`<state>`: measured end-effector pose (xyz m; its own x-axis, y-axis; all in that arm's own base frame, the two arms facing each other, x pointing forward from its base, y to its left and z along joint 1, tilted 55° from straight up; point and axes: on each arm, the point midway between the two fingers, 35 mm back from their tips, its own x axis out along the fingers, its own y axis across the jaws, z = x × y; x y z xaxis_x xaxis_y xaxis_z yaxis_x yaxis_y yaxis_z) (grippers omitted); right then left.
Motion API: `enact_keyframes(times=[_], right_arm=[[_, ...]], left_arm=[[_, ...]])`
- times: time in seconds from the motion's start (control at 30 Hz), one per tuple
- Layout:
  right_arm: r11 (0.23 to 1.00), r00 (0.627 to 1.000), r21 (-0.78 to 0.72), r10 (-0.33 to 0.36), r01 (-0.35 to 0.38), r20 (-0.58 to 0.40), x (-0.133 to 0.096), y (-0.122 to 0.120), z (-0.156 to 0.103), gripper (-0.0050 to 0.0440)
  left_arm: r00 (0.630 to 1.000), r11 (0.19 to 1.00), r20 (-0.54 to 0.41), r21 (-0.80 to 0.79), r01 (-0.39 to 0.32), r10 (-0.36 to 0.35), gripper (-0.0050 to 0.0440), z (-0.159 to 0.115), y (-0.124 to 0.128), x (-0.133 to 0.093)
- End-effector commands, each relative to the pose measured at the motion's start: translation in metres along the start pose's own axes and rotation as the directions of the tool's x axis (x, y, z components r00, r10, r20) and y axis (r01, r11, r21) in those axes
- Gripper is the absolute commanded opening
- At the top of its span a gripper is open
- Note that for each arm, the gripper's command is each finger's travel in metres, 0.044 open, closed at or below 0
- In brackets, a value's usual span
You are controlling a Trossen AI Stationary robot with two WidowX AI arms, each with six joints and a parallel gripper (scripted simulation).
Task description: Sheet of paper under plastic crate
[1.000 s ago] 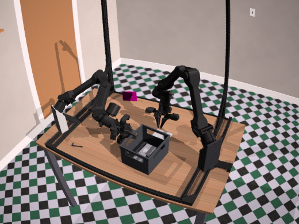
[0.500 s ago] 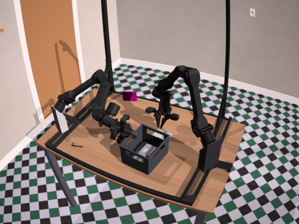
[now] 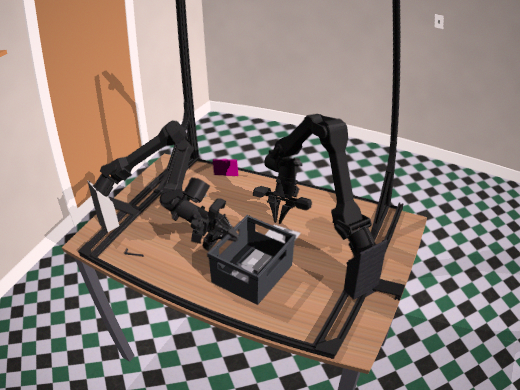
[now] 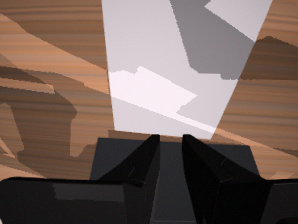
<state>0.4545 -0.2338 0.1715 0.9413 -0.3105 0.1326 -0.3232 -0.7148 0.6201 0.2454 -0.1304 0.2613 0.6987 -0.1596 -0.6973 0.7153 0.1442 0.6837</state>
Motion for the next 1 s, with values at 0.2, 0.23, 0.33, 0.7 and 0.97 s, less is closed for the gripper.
enact_keyframes(times=[0.2, 0.23, 0.33, 0.7, 0.97], right_arm=[[0.993, 0.993, -0.01, 0.115, -0.115, 0.011, -0.005, 0.045, 0.003, 0.0], [0.993, 0.993, -0.01, 0.115, -0.115, 0.011, -0.005, 0.046, 0.003, 0.0], [0.993, 0.993, -0.01, 0.115, -0.115, 0.011, -0.005, 0.046, 0.003, 0.0], [0.993, 0.993, -0.01, 0.115, -0.115, 0.011, -0.005, 0.046, 0.003, 0.0], [0.993, 0.993, -0.01, 0.115, -0.115, 0.011, -0.005, 0.046, 0.003, 0.0]], left_arm=[[1.0, 1.0, 0.0, 0.003, 0.003, -0.003, 0.006, 0.0, 0.0, 0.0], [1.0, 1.0, 0.0, 0.003, 0.003, -0.003, 0.006, 0.0, 0.0, 0.0], [1.0, 1.0, 0.0, 0.003, 0.003, -0.003, 0.006, 0.0, 0.0, 0.0], [1.0, 0.999, -0.031, 0.046, 0.006, -0.004, 0.006, 0.0, -0.001, 0.002], [0.998, 0.995, -0.07, 0.104, 0.01, -0.003, 0.006, 0.006, -0.003, 0.014]])
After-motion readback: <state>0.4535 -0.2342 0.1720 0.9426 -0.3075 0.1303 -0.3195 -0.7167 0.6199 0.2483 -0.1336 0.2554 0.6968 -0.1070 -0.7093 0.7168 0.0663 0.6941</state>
